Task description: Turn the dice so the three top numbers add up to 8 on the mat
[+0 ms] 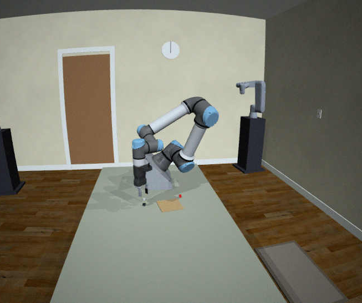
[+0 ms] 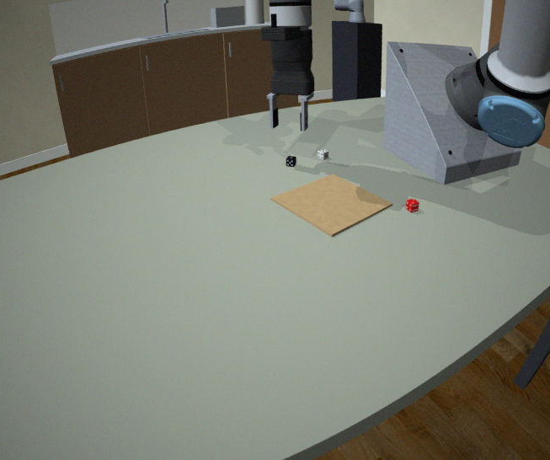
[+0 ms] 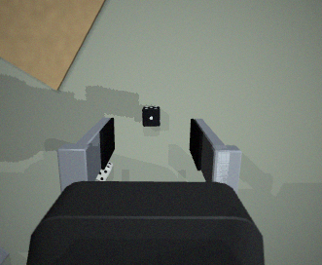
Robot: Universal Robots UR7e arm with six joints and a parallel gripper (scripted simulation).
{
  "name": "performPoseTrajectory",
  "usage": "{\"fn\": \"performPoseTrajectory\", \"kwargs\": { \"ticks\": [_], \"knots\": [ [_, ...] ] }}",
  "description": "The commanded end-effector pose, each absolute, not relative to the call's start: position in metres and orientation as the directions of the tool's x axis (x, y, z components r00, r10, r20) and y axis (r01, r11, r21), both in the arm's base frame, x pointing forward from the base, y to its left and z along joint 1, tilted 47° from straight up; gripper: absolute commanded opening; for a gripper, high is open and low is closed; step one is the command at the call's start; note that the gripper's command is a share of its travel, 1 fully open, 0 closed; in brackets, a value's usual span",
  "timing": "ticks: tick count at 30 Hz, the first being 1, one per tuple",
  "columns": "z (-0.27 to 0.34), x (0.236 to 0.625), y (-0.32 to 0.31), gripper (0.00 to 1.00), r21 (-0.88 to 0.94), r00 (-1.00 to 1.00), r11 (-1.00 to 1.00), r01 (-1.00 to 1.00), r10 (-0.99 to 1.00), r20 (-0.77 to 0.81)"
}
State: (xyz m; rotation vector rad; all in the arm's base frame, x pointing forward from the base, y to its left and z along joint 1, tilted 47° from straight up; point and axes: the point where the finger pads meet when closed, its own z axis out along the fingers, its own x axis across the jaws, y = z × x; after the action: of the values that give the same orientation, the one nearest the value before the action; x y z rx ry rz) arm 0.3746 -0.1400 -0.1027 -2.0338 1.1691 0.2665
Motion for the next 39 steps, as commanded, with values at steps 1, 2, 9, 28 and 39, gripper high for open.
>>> {"fn": "performPoseTrajectory", "kwargs": {
  "ticks": [1, 2, 9, 28, 39],
  "knots": [
    [-0.1034, 0.3725, -0.1387, 1.0, -0.527, 0.582, -0.307, -0.792, -0.641, -0.501],
    [-0.1034, 0.3725, -0.1387, 1.0, -0.527, 0.582, -0.307, -0.792, -0.641, -0.501],
    [-0.1035, 0.3724, -0.1386, 1.0, -0.529, 0.585, -0.31, -0.79, -0.639, -0.499],
    [-0.1035, 0.3724, -0.1386, 0.64, -0.529, 0.585, -0.31, -0.79, -0.639, -0.499],
    [-0.1035, 0.3724, -0.1386, 0.64, -0.529, 0.585, -0.31, -0.79, -0.639, -0.499]
  ]
}}
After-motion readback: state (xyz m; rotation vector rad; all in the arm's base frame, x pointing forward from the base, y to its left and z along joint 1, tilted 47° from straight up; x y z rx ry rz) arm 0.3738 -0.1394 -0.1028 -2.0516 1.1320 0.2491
